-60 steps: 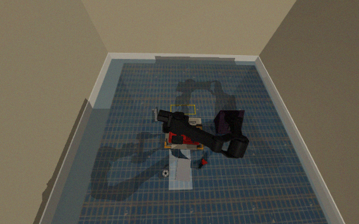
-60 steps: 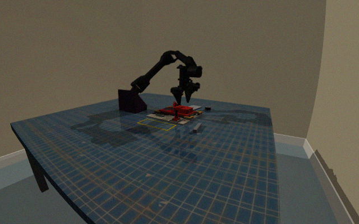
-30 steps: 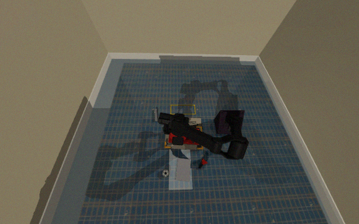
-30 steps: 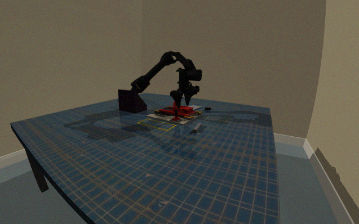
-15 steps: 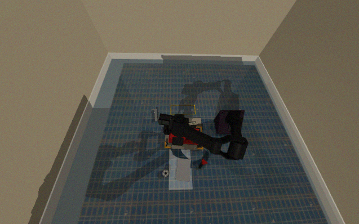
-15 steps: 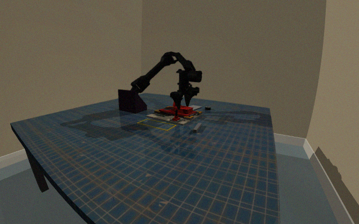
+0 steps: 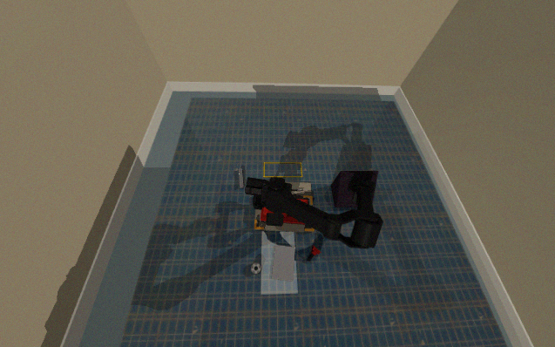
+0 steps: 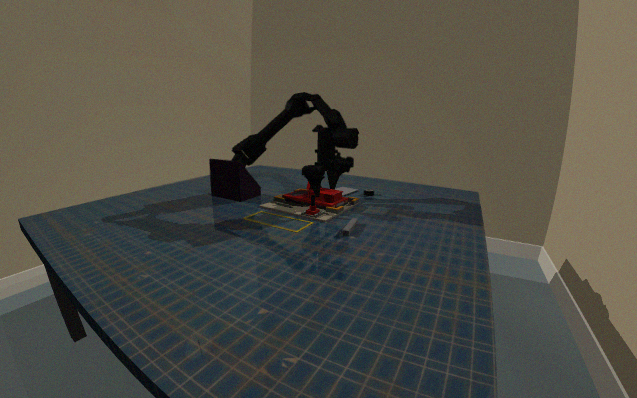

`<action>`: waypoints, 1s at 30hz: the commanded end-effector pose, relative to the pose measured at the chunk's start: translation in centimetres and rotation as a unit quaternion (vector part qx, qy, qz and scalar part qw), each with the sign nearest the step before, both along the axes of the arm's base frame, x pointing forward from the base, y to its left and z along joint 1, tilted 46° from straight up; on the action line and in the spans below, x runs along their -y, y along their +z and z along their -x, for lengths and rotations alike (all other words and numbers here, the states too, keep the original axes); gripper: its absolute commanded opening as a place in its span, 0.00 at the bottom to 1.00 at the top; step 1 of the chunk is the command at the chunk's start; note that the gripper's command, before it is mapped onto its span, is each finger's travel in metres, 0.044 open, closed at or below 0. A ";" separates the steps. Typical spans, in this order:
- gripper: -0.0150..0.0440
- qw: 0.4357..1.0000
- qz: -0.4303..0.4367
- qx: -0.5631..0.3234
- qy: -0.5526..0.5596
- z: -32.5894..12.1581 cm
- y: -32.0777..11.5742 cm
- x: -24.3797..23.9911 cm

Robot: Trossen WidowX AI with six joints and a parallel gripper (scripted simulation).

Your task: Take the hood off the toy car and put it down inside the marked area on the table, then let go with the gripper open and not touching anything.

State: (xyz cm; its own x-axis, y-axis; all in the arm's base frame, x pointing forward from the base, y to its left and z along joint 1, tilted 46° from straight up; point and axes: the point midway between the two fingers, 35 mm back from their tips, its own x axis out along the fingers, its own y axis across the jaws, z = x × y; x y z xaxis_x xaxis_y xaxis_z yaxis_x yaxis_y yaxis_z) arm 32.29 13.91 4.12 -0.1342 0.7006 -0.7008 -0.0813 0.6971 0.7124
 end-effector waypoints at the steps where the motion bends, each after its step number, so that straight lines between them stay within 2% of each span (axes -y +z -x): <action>1: 1.00 1.000 -0.002 -0.003 -0.002 0.1 -0.1 -0.2; 5: 1.00 1.000 -0.002 -0.003 -0.002 0.1 -0.2 -0.3; 8: 0.87 1.000 0.000 0.000 0.000 0.0 -0.2 -0.2; 18: 0.75 1.000 0.000 0.000 0.000 0.0 -0.2 -0.2; 29: 0.26 1.000 0.000 0.000 0.000 -0.1 0.2 0.2; 30: 0.25 1.000 0.000 0.000 0.000 -0.1 0.2 0.3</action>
State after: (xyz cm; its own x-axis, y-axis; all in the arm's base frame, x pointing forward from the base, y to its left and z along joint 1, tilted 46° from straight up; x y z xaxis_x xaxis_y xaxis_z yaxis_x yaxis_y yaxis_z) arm 32.17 13.88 4.18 -0.1396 0.7008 -0.6995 -0.0744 0.6970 0.7132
